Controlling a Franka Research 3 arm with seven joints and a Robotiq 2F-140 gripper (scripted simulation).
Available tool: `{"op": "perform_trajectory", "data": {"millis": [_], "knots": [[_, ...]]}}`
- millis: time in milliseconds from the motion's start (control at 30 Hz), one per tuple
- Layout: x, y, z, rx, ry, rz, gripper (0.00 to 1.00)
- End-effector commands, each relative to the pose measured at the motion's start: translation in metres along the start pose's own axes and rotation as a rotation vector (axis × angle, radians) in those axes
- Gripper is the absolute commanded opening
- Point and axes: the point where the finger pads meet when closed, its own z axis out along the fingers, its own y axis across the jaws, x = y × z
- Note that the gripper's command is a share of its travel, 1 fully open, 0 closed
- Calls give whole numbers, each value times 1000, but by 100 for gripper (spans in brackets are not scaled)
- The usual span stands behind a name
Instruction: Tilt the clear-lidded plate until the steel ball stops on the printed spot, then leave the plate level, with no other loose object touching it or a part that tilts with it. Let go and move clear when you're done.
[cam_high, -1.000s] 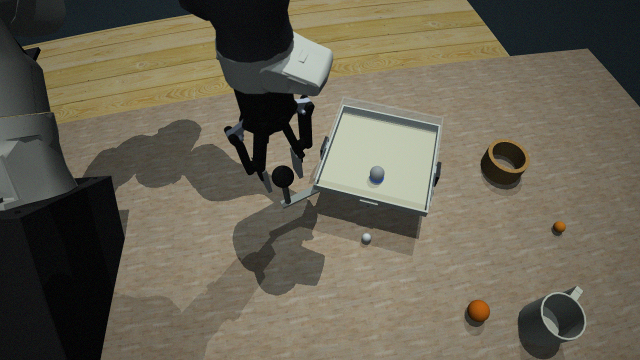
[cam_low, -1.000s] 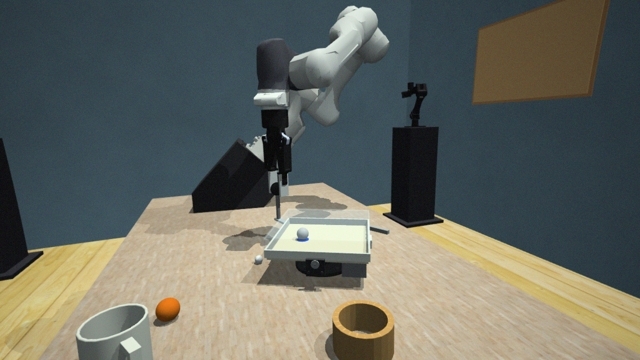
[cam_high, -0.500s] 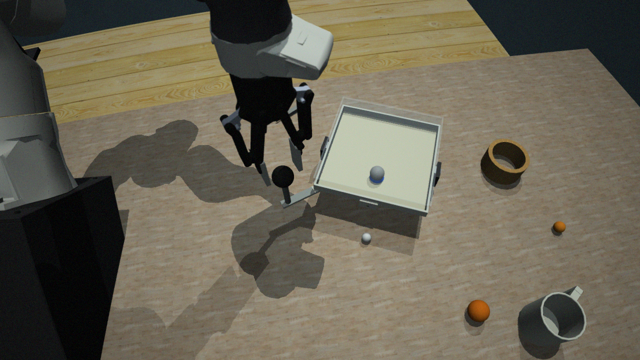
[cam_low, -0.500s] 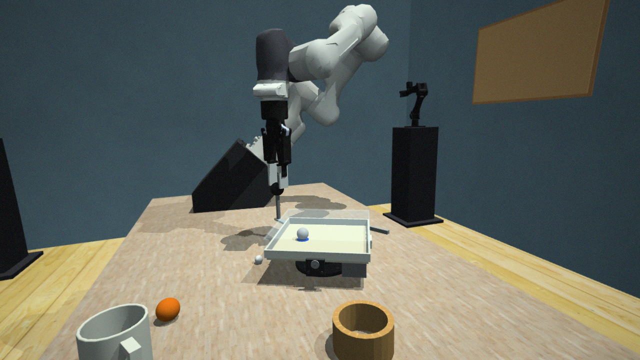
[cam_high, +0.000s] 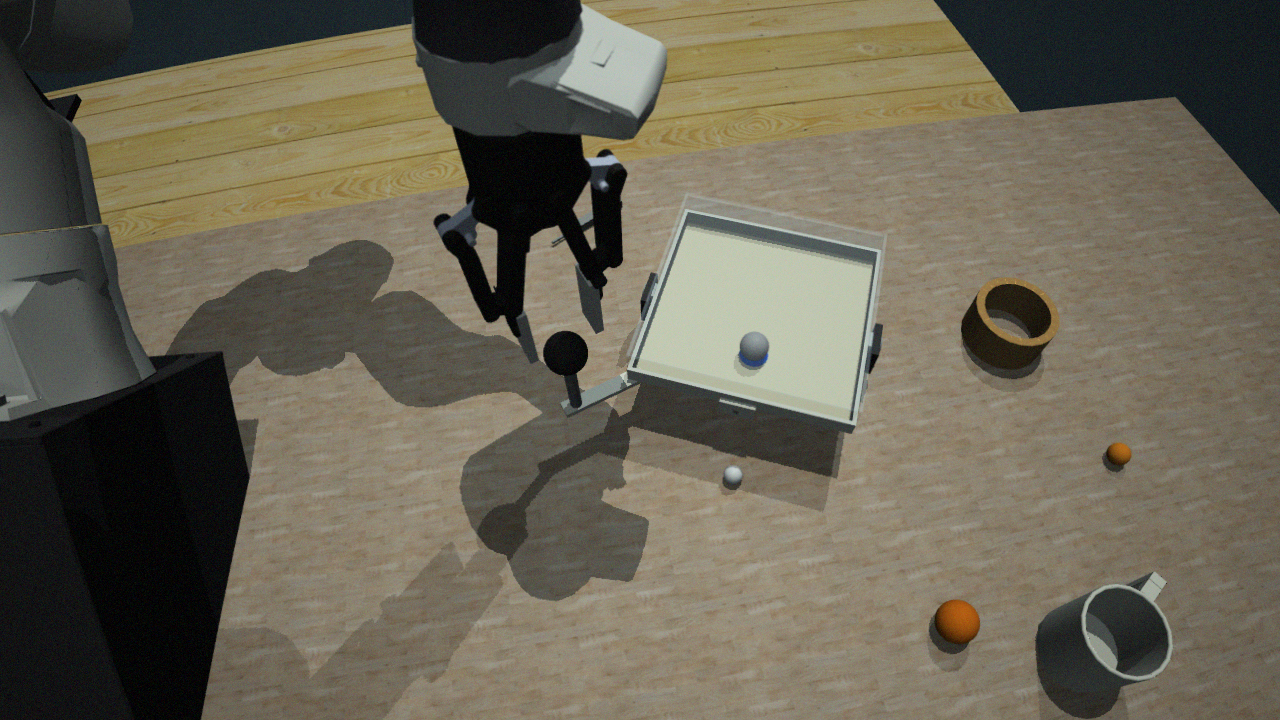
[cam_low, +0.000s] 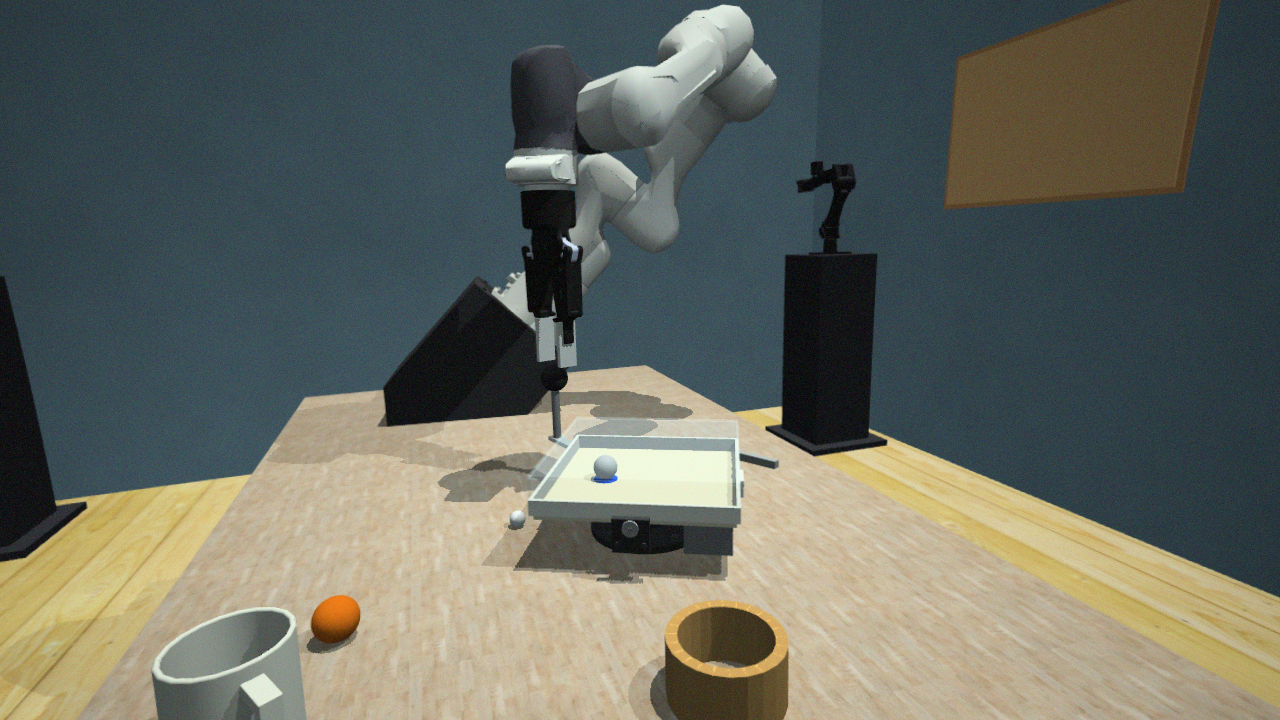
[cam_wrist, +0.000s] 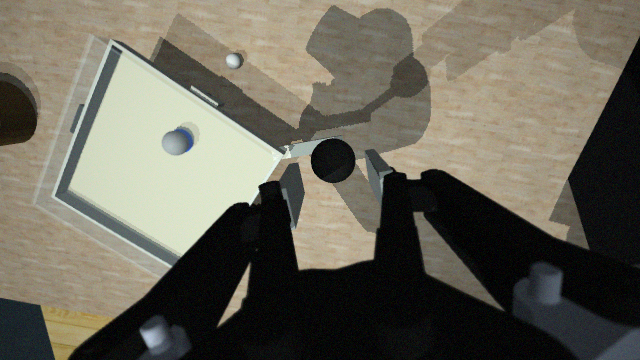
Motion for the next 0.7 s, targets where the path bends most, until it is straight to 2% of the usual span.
{"op": "perform_trajectory", "data": {"millis": [0,167,200,667], "knots": [[-1,0,-3,-1,-2,7,36],[-1,0,-4,-1,-2,7,36],[-1,0,-4,-1,-2,7,100],[-1,0,-4,-1,-2,7,100]]}}
